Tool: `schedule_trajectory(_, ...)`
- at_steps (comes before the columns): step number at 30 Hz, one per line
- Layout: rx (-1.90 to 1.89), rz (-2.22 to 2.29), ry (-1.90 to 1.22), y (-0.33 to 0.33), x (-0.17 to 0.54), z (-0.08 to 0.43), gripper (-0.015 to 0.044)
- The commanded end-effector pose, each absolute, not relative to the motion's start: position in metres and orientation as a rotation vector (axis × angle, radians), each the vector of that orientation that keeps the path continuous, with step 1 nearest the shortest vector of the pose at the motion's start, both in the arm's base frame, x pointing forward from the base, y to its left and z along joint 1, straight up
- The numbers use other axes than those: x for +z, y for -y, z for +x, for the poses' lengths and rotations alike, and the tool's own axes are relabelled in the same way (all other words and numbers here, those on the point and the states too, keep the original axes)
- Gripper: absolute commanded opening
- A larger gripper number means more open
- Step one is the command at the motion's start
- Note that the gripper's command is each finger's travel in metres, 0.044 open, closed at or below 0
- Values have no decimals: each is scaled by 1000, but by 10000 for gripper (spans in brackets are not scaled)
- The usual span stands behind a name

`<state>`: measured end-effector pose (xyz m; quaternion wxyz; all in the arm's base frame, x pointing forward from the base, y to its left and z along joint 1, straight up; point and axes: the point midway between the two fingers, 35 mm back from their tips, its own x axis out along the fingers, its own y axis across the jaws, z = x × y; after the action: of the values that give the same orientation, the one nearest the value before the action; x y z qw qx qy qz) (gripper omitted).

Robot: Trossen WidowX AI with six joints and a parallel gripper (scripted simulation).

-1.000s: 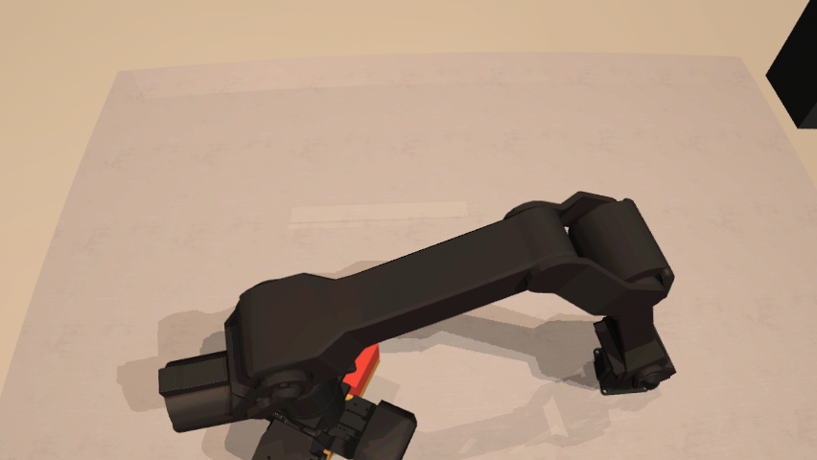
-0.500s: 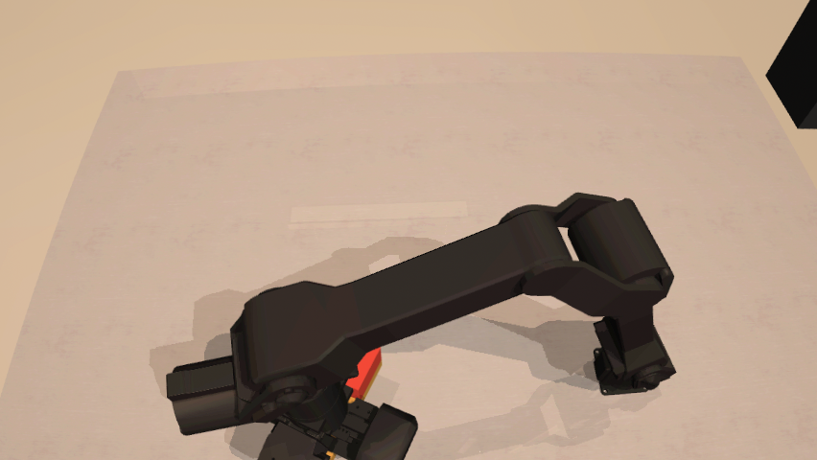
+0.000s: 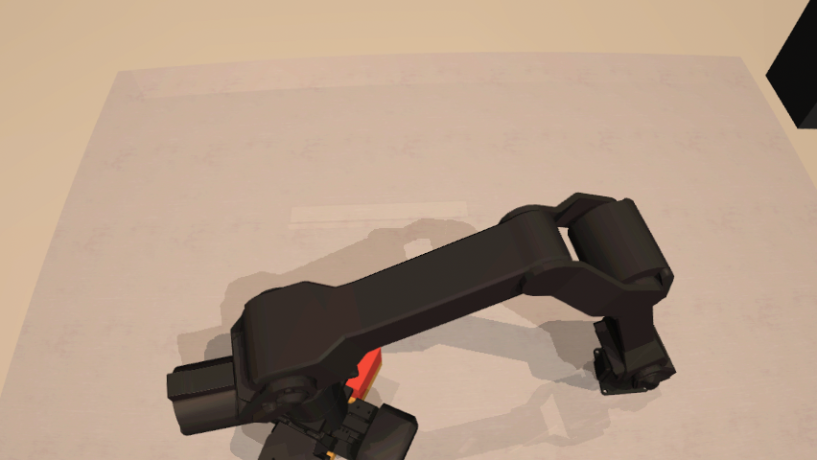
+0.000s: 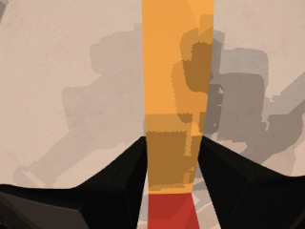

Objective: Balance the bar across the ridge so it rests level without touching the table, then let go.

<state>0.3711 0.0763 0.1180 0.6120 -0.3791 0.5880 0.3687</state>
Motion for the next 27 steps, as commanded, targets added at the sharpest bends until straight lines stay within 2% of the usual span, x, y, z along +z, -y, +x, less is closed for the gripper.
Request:
schedule_trajectory(1, 849, -870, -1356, -77, 117, 371, 0)
schedule_trajectory(27, 849, -870, -1356, -76, 115, 371, 0)
